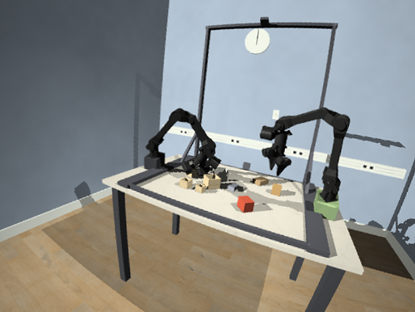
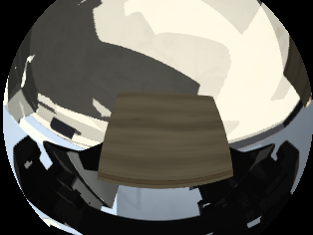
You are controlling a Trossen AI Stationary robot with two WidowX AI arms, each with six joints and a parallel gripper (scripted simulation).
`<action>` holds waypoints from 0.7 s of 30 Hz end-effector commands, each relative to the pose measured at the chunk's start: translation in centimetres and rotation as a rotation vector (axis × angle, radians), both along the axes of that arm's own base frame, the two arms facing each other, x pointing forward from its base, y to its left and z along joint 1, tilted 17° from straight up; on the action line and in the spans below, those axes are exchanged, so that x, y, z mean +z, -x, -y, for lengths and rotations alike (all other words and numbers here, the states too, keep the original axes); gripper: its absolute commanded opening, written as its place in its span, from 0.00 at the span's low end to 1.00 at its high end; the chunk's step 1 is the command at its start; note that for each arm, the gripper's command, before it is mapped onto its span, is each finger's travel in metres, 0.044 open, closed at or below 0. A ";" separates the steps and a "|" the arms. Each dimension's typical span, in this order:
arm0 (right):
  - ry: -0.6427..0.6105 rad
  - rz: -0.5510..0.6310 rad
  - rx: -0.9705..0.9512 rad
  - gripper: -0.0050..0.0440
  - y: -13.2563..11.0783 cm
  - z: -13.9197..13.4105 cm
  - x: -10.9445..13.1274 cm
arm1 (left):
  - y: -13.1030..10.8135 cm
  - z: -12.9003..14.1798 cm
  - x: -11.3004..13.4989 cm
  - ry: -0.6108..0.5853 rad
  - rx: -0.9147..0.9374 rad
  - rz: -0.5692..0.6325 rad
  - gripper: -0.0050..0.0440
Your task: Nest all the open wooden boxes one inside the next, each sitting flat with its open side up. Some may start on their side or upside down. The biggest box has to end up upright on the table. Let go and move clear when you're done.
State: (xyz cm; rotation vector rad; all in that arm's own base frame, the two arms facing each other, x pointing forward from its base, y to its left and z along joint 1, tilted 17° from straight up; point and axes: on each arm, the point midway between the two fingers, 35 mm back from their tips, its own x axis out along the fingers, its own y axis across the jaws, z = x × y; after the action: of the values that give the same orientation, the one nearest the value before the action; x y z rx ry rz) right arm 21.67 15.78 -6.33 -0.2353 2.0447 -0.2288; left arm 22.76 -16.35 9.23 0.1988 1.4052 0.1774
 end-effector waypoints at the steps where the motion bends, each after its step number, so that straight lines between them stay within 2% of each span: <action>1: -0.022 0.092 0.018 0.10 -0.1 -0.5 1.2 | -0.2 0.2 0.4 0.009 -0.005 0.012 0.92; 8: -0.032 0.213 0.049 0.10 0.4 -0.5 1.4 | -0.2 0.2 0.4 0.009 -0.005 0.012 0.92; 12: -0.032 0.221 0.052 0.09 0.5 -0.5 1.4 | -0.2 0.2 0.4 0.009 -0.005 0.012 0.92; 15: -0.035 0.295 0.074 0.09 0.8 -0.5 1.5 | -0.2 0.2 0.4 0.009 -0.005 0.012 0.92; 21: -0.040 0.386 0.100 0.00 1.3 -0.5 1.5 | -0.2 0.2 0.4 0.009 -0.005 0.012 0.92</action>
State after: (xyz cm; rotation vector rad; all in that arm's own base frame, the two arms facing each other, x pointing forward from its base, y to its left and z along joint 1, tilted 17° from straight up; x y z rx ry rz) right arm 20.27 15.92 -5.58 -0.2604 1.7353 -0.1782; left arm 22.76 -16.35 9.23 0.1988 1.4052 0.1774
